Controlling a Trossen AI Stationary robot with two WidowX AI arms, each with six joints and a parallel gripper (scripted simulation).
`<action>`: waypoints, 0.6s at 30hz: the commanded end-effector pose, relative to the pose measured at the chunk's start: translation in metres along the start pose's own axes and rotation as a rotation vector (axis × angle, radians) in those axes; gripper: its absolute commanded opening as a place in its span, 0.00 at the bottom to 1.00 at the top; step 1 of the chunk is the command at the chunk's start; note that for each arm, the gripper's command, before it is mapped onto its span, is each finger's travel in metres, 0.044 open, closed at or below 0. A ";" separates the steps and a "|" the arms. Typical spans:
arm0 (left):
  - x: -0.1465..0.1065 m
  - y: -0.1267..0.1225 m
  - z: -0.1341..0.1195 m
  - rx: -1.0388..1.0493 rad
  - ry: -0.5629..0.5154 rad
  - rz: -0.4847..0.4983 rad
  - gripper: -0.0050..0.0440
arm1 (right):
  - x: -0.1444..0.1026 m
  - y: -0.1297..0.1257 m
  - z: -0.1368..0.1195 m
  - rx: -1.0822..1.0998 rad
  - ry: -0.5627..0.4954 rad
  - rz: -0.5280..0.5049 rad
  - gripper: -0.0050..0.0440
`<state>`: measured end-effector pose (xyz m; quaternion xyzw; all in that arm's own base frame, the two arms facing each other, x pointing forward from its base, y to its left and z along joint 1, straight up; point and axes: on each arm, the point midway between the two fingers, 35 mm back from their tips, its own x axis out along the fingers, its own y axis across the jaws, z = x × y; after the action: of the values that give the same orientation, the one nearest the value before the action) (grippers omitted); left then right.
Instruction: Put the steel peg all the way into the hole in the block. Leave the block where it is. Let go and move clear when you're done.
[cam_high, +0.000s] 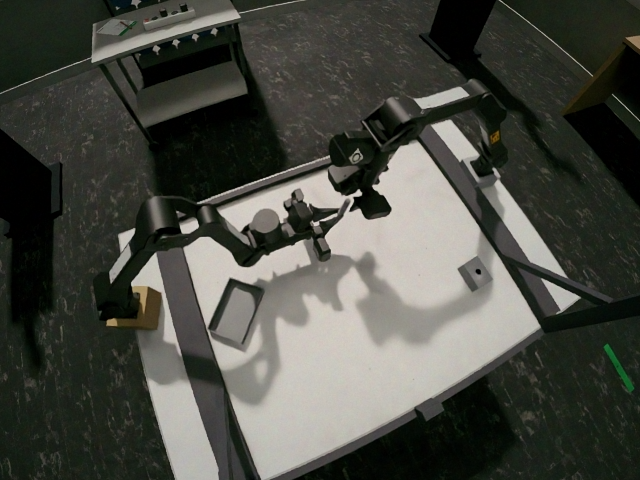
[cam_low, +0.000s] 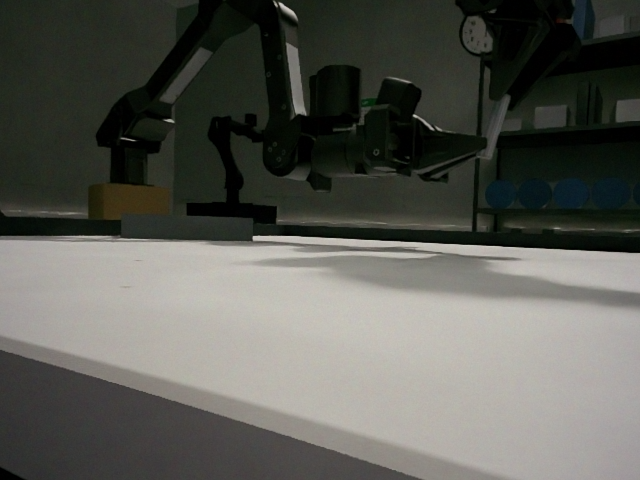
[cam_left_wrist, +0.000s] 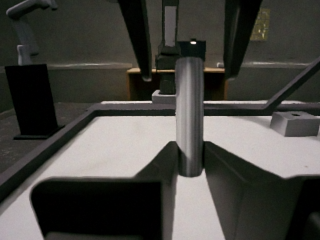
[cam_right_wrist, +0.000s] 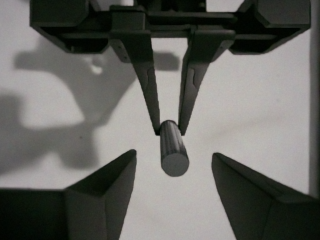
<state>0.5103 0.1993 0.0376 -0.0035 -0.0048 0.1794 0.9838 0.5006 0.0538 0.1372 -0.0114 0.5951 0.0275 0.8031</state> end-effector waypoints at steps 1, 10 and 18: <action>0.003 0.000 0.014 0.002 -0.033 -0.002 0.00 | -0.008 0.001 0.006 0.000 -0.037 -0.001 0.55; 0.003 0.000 0.014 0.002 -0.033 -0.002 0.00 | -0.010 0.001 0.009 0.000 -0.050 -0.001 0.55; 0.003 0.000 0.014 0.002 -0.033 -0.002 0.00 | -0.012 0.001 0.009 0.000 -0.055 0.002 0.55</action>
<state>0.5103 0.1993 0.0376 -0.0035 -0.0049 0.1794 0.9838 0.5051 0.0543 0.1342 -0.0110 0.5896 0.0278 0.8071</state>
